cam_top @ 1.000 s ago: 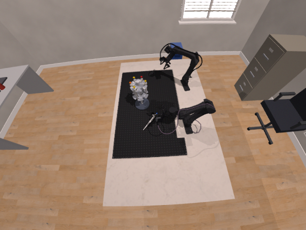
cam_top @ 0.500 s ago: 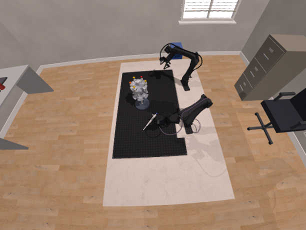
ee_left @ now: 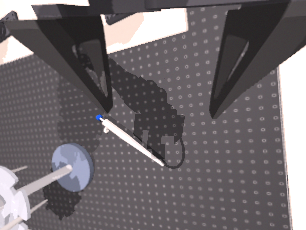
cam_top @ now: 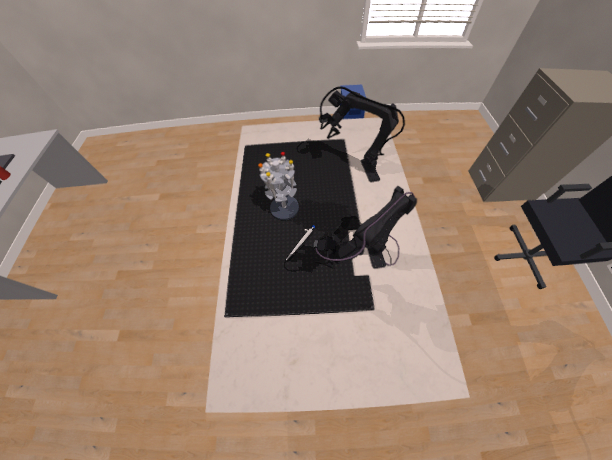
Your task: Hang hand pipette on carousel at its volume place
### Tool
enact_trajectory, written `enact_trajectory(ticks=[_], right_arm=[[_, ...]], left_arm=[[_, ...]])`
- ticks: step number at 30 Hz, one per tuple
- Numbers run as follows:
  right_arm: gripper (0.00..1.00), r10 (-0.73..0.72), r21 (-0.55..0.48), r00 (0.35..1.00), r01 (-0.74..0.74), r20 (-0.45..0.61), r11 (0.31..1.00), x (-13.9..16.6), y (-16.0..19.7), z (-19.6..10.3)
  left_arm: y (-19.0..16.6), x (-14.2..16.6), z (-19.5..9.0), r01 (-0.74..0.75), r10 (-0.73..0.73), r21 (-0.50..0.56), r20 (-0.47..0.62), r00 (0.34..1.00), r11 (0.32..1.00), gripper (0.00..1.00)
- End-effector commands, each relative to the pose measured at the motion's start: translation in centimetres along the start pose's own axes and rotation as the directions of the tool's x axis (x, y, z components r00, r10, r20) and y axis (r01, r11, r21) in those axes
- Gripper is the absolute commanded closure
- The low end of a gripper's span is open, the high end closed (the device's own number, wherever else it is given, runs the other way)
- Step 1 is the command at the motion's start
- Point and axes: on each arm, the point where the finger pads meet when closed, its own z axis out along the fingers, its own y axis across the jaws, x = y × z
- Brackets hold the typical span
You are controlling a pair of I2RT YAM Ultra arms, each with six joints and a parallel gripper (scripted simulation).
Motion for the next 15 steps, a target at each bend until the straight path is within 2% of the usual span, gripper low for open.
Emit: enact_trajectory(ticks=[1,3,8,9,11,13,15], right_arm=[[0.00,-0.025,0.019,0.999,0.024,0.041,1.000,-1.0,-0.4,-0.6],[0.00,-0.025,0.019,0.999,0.024,0.041,1.000,-1.0,-0.4,-0.6],[0.00,-0.025,0.019,0.999,0.024,0.041,1.000,-1.0,-0.4,-0.6],[0.00,-0.025,0.019,0.999,0.024,0.041,1.000,-1.0,-0.4,-0.6],[0.00,-0.025,0.019,0.999,0.024,0.041,1.000,-1.0,-0.4,-0.6],[0.00,-0.025,0.019,0.999,0.024,0.041,1.000,-1.0,-0.4,-0.6],[0.00,-0.025,0.019,0.999,0.024,0.041,1.000,-1.0,-0.4,-0.6]], left_arm=[[-0.1,0.6,-0.4,-0.192,0.199,0.056,-0.187,0.962,0.980,0.00],[-0.1,0.6,-0.4,-0.237,0.248,0.076,-0.235,0.940,0.969,0.00],[-0.2,0.8,-0.6,-0.233,0.243,0.069,-0.227,0.943,0.970,0.00],[-0.4,0.5,0.3,-0.210,0.224,0.082,-0.259,0.939,0.974,0.46],[-1.0,0.3,1.6,-0.137,0.156,0.084,-0.304,0.940,0.987,0.46],[-1.0,0.3,1.6,-0.137,0.156,0.084,-0.304,0.940,0.987,0.46],[-1.7,0.3,2.9,-0.098,0.124,0.091,-0.364,0.923,0.991,0.46]])
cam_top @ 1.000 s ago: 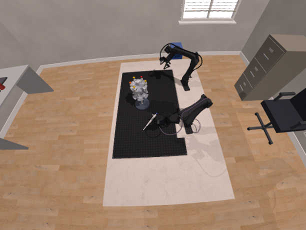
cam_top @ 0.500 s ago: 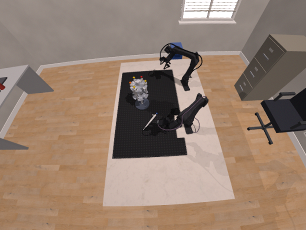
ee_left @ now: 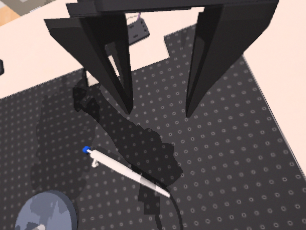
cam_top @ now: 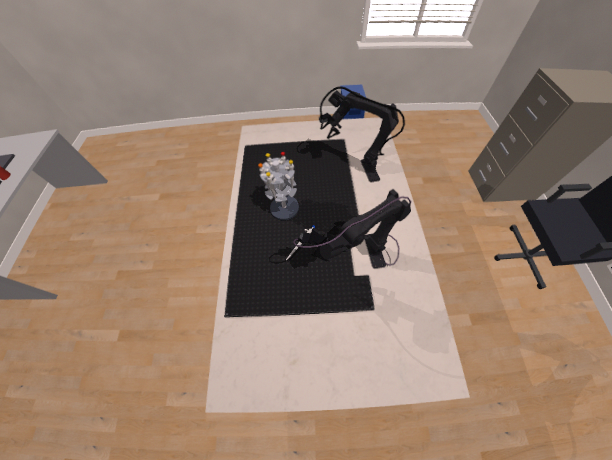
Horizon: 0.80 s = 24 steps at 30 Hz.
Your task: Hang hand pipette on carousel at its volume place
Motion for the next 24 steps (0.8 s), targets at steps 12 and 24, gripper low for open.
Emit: enact_trajectory(ticks=[12,24], right_arm=[[0.00,-0.025,0.019,0.999,0.024,0.041,1.000,-1.0,-0.4,-0.6],[0.00,-0.025,0.019,0.999,0.024,0.041,1.000,-1.0,-0.4,-0.6]], left_arm=[[-5.4,-1.6,7.7,0.142,-0.127,0.001,-0.430,0.894,0.990,0.46],[-10.9,-1.1,12.6,0.055,-0.104,-0.096,-0.630,0.770,0.994,0.46]])
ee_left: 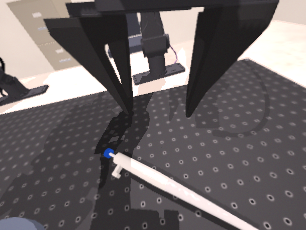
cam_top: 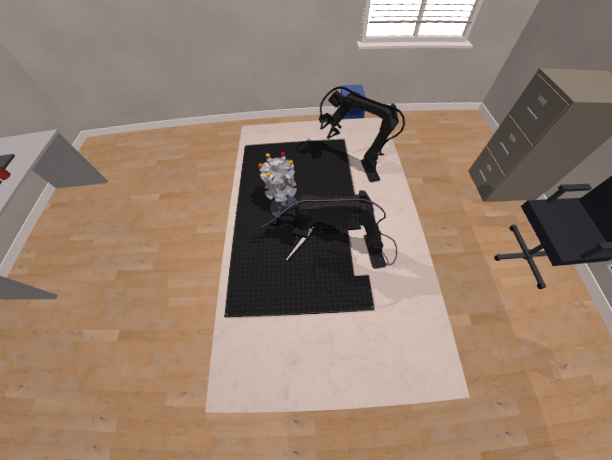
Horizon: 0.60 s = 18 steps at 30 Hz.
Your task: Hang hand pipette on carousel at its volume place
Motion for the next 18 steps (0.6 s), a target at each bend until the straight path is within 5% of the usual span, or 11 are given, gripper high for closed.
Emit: enact_trajectory(ticks=[1,6,11,18], right_arm=[[0.00,-0.025,0.019,0.999,0.024,0.041,1.000,-1.0,-0.4,-0.6],[0.00,-0.025,0.019,0.999,0.024,0.041,1.000,-1.0,-0.4,-0.6],[0.00,-0.025,0.019,0.999,0.024,0.041,1.000,-1.0,-0.4,-0.6],[0.00,-0.025,0.019,0.999,0.024,0.041,1.000,-1.0,-0.4,-0.6]], left_arm=[[-1.3,0.2,0.6,0.040,-0.051,-0.098,-0.110,0.993,0.994,0.46],[-4.2,-0.4,2.7,0.033,-0.048,-0.117,-0.131,0.990,0.993,0.46],[-3.6,-0.4,1.3,0.053,-0.064,-0.119,-0.093,0.994,0.991,0.46],[-4.0,-0.5,1.6,-0.226,0.214,-0.086,-0.131,0.968,0.970,0.46]])
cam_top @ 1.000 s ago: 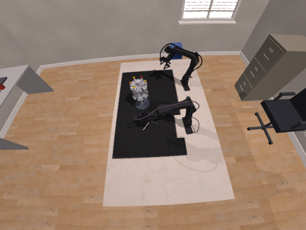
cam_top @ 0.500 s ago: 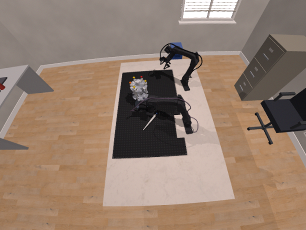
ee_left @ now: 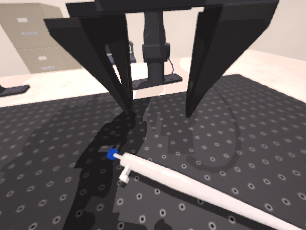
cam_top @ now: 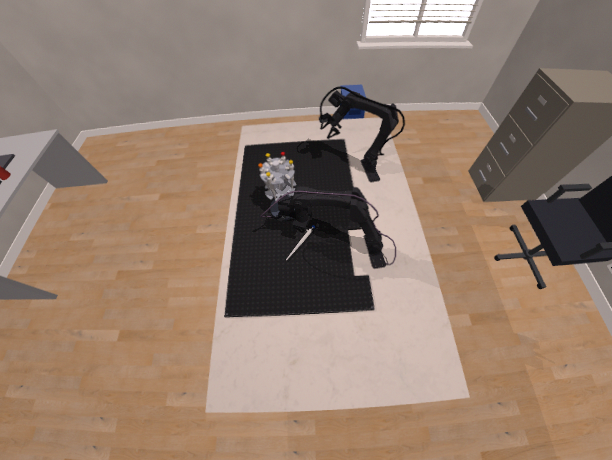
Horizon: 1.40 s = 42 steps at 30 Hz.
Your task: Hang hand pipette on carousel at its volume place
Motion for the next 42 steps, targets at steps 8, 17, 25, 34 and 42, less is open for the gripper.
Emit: enact_trajectory(ticks=[8,17,25,34,42], right_arm=[[0.00,-0.025,0.019,0.999,0.024,0.041,1.000,-0.98,-0.42,-0.57],[0.00,-0.025,0.019,0.999,0.024,0.041,1.000,-0.98,-0.42,-0.57],[0.00,-0.025,0.019,0.999,0.024,0.041,1.000,-0.98,-0.42,-0.57],[0.00,-0.025,0.019,0.999,0.024,0.041,1.000,-0.98,-0.42,-0.57],[0.00,-0.025,0.019,0.999,0.024,0.041,1.000,-0.98,-0.42,-0.57]], left_arm=[[0.05,-0.18,-1.53,-0.341,0.341,-0.020,0.027,0.940,0.940,0.46],[0.02,-0.18,-1.53,-0.618,0.618,-0.026,0.021,0.786,0.786,0.46],[-0.01,-0.19,-1.53,-0.767,0.767,-0.029,0.016,0.641,0.641,0.46],[-0.02,-0.19,-1.53,-0.933,0.934,-0.033,0.007,0.358,0.358,0.46],[-0.03,-0.19,-1.53,-0.987,0.988,-0.033,0.001,0.157,0.157,0.46]])
